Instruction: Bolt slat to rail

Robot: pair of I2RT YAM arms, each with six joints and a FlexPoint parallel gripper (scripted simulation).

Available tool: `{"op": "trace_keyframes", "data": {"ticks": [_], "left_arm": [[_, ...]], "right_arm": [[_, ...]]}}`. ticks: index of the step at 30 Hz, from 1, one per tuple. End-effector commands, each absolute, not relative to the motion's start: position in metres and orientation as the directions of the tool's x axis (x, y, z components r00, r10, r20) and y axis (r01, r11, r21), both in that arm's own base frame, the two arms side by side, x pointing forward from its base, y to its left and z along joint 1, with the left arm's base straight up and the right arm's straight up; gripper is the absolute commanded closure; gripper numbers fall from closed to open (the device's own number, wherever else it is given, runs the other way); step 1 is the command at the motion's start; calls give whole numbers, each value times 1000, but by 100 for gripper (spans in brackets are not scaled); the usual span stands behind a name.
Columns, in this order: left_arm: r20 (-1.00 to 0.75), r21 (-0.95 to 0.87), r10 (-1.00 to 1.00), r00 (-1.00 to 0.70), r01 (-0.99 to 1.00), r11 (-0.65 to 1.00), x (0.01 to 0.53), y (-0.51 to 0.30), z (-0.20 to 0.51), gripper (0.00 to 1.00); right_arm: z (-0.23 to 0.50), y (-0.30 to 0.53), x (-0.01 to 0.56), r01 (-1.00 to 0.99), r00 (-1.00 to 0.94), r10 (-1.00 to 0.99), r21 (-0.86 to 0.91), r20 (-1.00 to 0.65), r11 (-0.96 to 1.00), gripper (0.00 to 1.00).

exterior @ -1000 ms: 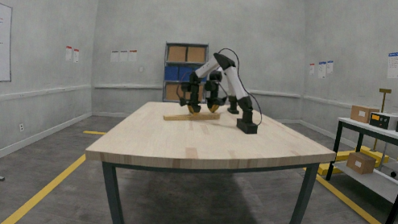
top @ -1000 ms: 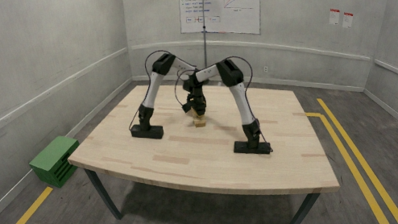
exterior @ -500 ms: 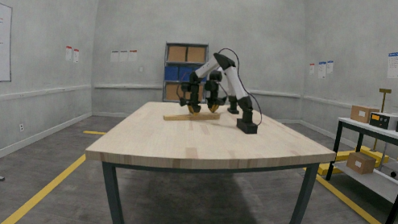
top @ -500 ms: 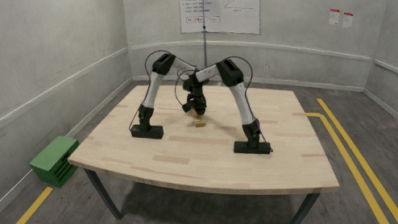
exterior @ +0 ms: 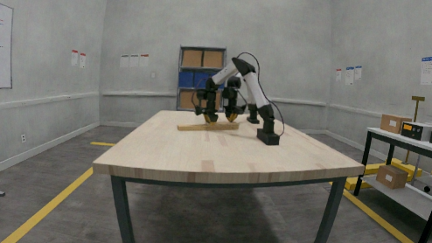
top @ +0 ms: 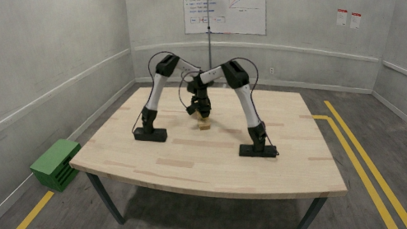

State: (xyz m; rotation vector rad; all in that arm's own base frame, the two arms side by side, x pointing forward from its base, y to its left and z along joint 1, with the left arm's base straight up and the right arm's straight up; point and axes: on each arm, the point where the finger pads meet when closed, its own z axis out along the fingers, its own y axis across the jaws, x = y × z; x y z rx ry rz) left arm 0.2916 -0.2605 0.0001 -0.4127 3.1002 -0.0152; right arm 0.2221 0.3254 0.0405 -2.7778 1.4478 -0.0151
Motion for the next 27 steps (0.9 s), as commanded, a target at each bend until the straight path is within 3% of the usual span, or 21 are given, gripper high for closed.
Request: {"op": "trace_keyframes", "data": {"ticks": [1,12,14,27], "left_arm": [[-20,-28,-262,-965,-261,965,293,-264,5,33],[-20,-28,-262,-965,-261,965,293,-264,5,33],[-20,-28,-262,-965,-261,965,293,-264,5,33],[-20,-28,-262,-965,-261,965,293,-264,5,33]], "right_arm": [[45,330,226,-852,522,-853,-37,-9,-522,86],[45,330,226,-993,114,-993,-27,-22,-113,86],[45,330,226,-993,114,-993,-27,-22,-113,86],[45,330,226,-920,-390,-920,-11,-28,391,86]]}}
